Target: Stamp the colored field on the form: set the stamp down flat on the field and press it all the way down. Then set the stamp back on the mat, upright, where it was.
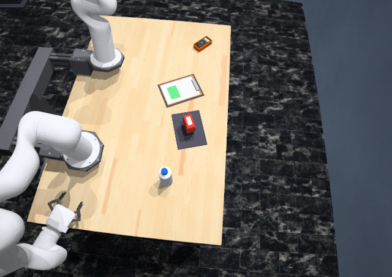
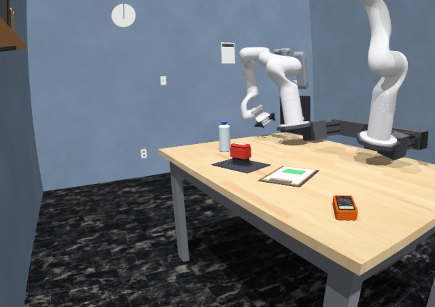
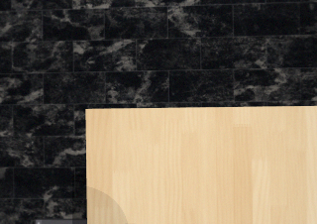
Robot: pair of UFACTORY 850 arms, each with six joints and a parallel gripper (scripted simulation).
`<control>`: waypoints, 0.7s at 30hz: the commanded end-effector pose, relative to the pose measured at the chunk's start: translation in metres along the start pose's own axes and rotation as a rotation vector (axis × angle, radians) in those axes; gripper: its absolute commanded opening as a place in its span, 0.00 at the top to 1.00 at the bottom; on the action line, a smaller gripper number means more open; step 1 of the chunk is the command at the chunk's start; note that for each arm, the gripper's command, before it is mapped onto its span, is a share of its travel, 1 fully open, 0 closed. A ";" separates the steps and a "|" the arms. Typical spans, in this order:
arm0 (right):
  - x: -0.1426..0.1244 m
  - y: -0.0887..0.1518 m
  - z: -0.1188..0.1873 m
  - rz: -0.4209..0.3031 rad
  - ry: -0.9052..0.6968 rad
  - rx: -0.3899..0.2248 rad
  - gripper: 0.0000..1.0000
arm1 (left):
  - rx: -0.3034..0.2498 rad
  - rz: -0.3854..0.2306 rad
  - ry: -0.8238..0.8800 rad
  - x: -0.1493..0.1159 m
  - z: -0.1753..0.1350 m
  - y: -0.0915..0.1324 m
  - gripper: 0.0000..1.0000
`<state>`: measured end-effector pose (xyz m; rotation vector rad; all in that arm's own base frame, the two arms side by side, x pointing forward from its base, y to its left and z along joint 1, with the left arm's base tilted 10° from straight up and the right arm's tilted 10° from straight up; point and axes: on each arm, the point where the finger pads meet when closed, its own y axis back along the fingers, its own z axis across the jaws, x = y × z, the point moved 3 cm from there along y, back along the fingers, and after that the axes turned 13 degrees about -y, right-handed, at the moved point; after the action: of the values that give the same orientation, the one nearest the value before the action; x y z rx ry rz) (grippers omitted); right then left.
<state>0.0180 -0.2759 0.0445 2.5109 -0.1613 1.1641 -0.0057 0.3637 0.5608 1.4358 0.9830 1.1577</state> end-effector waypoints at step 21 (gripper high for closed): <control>0.078 0.054 0.042 -0.585 0.618 0.071 0.00 | 0.000 0.002 0.000 0.000 0.000 0.001 0.00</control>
<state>0.0722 -0.3281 0.0837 2.0285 0.5861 1.5342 -0.0057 0.3637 0.5608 1.4358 0.9830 1.1577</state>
